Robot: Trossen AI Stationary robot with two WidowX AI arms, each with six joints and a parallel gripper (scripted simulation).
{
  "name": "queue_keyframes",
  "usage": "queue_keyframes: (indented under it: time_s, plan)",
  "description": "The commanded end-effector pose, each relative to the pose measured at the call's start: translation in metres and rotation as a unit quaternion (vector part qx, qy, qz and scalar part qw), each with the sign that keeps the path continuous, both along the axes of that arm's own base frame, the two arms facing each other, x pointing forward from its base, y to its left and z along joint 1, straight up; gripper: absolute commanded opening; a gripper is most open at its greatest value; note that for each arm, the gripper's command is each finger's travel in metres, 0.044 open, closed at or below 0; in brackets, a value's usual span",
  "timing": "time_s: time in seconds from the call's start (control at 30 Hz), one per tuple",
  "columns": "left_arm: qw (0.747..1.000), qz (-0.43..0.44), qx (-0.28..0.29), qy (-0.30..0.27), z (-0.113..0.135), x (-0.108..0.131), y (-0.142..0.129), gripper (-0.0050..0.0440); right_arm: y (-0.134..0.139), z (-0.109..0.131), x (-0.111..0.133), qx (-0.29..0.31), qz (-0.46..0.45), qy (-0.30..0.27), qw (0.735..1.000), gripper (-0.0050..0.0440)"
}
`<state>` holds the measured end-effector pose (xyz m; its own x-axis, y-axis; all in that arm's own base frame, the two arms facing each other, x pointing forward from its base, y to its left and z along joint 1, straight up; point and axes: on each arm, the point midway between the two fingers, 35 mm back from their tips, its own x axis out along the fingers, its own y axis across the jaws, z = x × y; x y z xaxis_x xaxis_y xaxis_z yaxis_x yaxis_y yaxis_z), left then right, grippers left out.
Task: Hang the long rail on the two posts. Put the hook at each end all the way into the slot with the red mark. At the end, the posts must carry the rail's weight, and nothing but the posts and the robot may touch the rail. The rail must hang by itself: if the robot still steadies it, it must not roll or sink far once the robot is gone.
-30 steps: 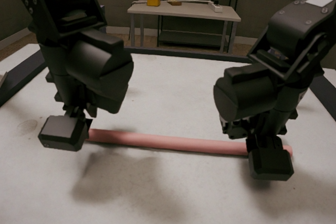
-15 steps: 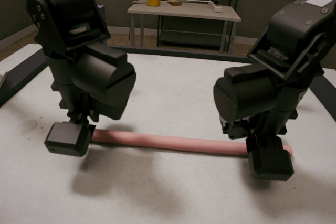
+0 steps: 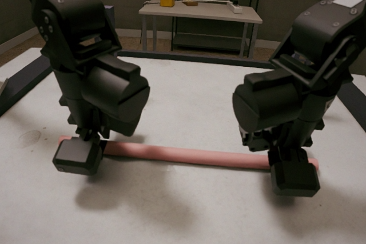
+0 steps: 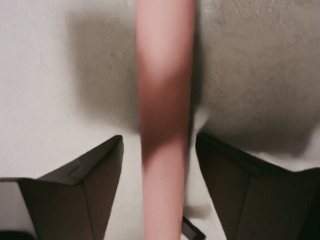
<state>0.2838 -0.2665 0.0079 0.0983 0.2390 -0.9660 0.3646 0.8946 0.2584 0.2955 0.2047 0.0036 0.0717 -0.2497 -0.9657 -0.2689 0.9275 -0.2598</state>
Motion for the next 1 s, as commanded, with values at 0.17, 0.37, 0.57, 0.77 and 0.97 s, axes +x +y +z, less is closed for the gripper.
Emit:
queue_keyframes:
  time_s: [0.17, 0.37, 0.57, 0.77, 0.97]
  plan:
    - [1.0, 0.0, -0.011, -0.011, 0.01, 0.004, -0.003, 0.0146, 0.003, 0.009, 0.003, 0.008, 0.0, -0.011, 1.0, -0.005]
    - [1.0, 0.0, -0.011, -0.011, 0.01, 0.004, -0.003, 0.0126, 0.003, 0.009, 0.003, 0.008, 0.0, -0.011, 1.0, -0.005]
    - [1.0, 0.0, -0.011, -0.011, 0.01, 0.003, -0.003, 0.0092, 0.003, 0.009, 0.003, 0.008, 0.0, -0.011, 1.0, -0.005]
    - [1.0, 0.0, -0.011, -0.011, 0.01, 0.003, -0.003, 0.0042, 0.003, 0.009, 0.003, 0.008, 0.0, -0.011, 1.0, -0.005]
    - [1.0, 0.0, -0.012, -0.011, 0.02, 0.001, -0.003, -0.0001, 0.003, 0.019, 0.004, 0.008, 0.0, -0.011, 1.0, -0.005]
